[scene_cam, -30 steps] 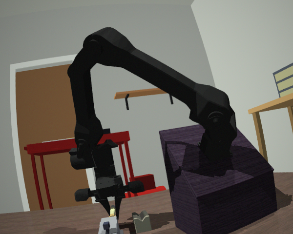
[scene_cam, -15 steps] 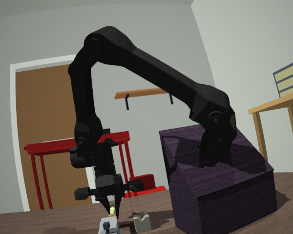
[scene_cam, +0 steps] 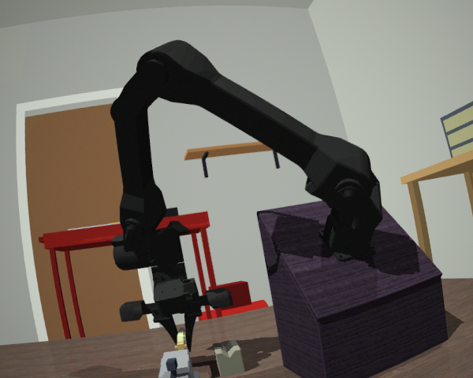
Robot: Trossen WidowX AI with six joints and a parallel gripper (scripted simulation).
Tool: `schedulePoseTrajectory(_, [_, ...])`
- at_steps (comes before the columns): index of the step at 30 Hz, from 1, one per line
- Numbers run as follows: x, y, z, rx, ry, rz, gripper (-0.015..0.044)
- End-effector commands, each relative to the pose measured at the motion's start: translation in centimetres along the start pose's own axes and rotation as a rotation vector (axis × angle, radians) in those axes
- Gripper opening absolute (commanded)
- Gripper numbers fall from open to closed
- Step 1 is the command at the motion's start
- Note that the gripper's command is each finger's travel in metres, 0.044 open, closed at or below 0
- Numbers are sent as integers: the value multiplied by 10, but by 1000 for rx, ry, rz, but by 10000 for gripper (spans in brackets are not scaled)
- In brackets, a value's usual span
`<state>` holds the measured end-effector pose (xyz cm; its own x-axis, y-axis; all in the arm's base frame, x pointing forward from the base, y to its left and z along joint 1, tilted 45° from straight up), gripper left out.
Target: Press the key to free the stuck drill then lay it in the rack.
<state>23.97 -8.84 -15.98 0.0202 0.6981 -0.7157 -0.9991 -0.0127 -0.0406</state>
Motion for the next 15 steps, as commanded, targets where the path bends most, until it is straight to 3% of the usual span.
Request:
schedulePoseTrajectory(1, [-3, 0, 0, -2, 4, -3, 0])
schedulePoseTrajectory(15, [-6, 0, 0, -2, 4, -3, 0])
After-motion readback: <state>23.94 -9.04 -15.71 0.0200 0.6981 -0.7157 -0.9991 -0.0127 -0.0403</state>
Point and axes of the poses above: the point midway between the two fingers, 35 mm back from their tips, its own x axis out along the fingers, its own y axis across the jaws, z = x × y, the point moved 5 cm from there along -x, back along the fingers, and after that the axes turned 9 degrees about -x, right-handed, at the moved point
